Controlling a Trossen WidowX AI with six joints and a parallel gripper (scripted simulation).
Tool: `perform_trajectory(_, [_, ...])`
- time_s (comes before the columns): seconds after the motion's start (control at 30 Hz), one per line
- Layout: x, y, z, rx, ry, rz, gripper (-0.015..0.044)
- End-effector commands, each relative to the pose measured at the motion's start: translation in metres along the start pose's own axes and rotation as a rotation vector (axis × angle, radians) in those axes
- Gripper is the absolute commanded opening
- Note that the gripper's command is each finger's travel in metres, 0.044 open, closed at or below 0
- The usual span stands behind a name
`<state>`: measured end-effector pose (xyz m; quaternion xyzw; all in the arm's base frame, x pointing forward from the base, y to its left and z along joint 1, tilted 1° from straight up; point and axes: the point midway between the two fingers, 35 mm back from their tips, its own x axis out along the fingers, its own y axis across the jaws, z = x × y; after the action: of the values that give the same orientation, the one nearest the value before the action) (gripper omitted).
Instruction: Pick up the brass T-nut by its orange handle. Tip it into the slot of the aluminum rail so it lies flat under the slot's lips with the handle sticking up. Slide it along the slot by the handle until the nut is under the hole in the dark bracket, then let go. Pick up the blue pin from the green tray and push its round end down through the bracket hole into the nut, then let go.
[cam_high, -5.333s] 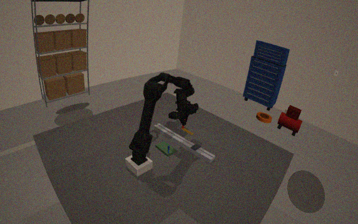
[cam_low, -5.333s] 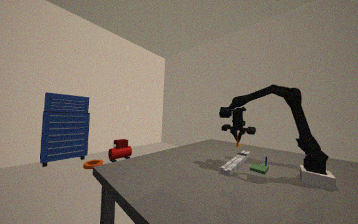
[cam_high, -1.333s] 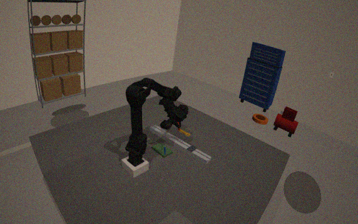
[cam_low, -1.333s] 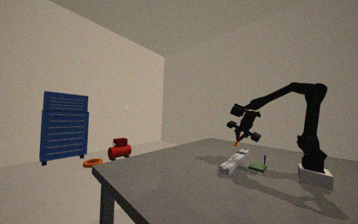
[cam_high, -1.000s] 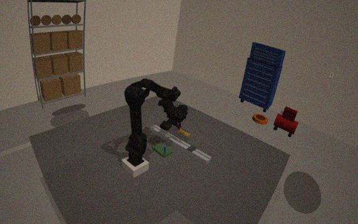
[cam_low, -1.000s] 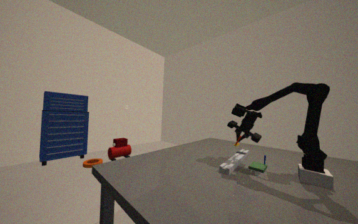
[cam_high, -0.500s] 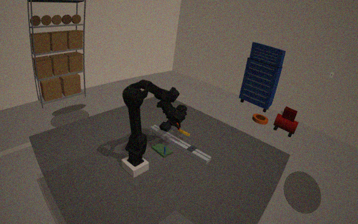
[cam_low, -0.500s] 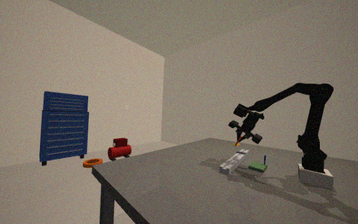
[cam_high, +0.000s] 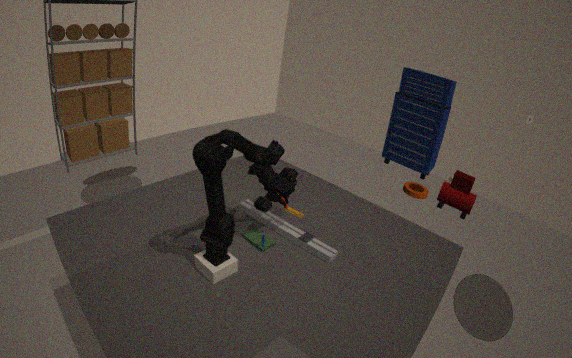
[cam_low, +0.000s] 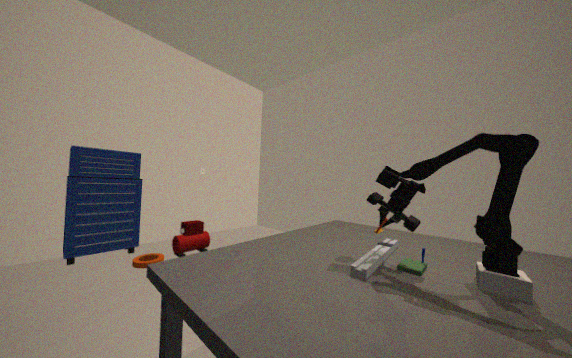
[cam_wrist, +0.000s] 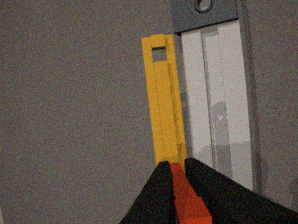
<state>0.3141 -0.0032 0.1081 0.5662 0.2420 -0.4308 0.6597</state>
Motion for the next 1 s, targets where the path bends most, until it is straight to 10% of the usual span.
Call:
perform_trajectory(0.0, [-0.0012, -0.0002, 0.0010, 0.010, -0.003, 0.017, -0.0150])
perform_trajectory(0.97, [-0.0028, -0.0082, 0.0022, 0.041, -0.001, 0.105, -0.0150])
